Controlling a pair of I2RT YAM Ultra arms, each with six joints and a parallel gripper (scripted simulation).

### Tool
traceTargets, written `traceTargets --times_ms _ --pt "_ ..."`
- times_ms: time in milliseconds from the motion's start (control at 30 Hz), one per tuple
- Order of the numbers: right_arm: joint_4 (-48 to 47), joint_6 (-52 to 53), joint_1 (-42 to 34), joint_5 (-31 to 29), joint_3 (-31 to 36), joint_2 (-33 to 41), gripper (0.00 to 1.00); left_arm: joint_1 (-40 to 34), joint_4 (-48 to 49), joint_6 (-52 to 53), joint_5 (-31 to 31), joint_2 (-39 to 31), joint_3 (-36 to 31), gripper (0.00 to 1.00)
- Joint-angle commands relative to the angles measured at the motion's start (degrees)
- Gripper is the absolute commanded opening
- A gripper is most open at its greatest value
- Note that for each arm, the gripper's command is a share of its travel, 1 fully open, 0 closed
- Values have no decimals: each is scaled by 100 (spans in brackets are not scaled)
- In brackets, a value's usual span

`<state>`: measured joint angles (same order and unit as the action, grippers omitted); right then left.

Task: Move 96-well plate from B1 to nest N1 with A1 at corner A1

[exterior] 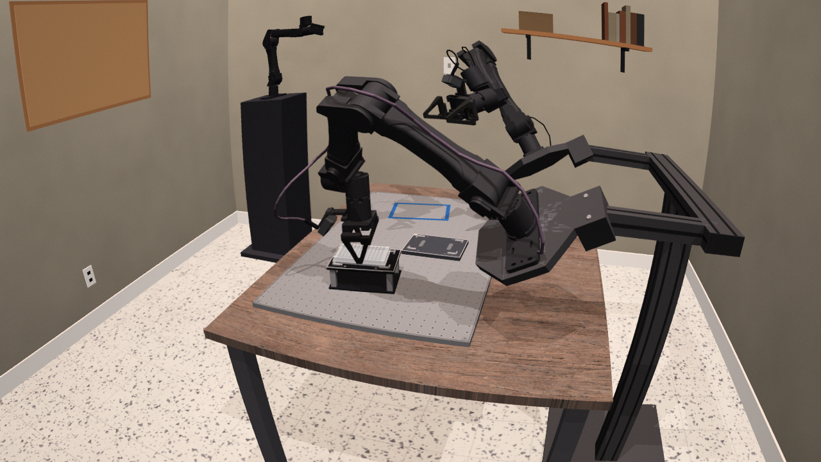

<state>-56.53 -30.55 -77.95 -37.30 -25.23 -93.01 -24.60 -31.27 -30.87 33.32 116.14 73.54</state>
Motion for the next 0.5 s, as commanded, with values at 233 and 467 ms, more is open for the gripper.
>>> traceTargets --times_ms 233,467 --pt "-106 -12 -60 23 -21 0 100 -83 -168 -72 -17 -17 128 81" --pt "-106 -12 -60 23 -21 0 100 -161 -339 -158 13 -179 145 81"
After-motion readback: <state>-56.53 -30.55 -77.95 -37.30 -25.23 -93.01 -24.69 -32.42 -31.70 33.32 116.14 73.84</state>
